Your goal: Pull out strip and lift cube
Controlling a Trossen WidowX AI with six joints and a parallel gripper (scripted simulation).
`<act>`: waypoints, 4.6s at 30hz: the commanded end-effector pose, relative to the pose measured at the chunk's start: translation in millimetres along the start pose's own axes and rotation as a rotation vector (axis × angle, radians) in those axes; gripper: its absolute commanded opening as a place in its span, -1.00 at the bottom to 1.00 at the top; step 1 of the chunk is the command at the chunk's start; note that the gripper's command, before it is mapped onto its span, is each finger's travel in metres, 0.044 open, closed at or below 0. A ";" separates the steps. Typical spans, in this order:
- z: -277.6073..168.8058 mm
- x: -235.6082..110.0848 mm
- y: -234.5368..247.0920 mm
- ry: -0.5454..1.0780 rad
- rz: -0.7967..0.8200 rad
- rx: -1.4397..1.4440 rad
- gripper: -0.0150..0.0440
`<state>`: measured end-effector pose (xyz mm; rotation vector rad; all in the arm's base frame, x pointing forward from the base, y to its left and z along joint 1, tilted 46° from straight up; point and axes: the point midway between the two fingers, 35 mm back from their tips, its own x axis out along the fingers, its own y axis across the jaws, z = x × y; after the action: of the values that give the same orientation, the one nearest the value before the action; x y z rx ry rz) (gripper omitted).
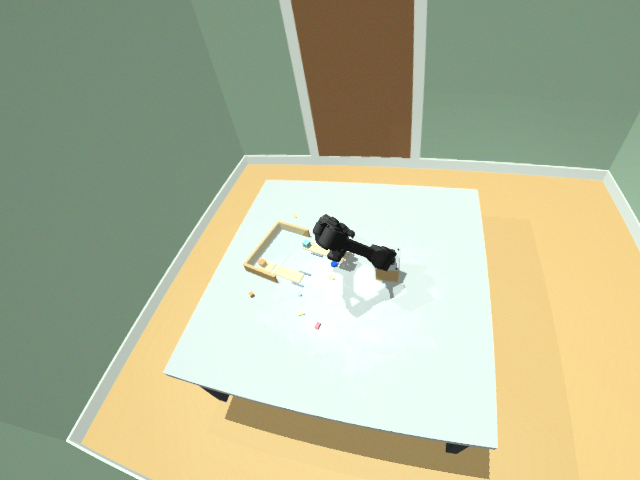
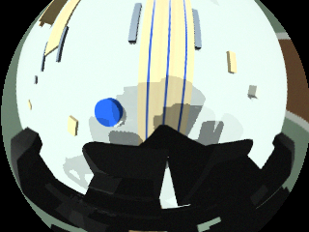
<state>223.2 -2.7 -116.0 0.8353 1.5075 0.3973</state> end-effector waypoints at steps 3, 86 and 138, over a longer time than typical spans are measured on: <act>-19.0 3.9 -0.1 0.026 -0.001 0.010 -0.49; 17.3 -41.4 -1.0 0.024 -0.004 0.079 0.58; 175.6 -59.5 7.0 0.017 -0.004 0.072 1.00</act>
<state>379.6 -78.1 -95.4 0.8844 1.5511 0.3507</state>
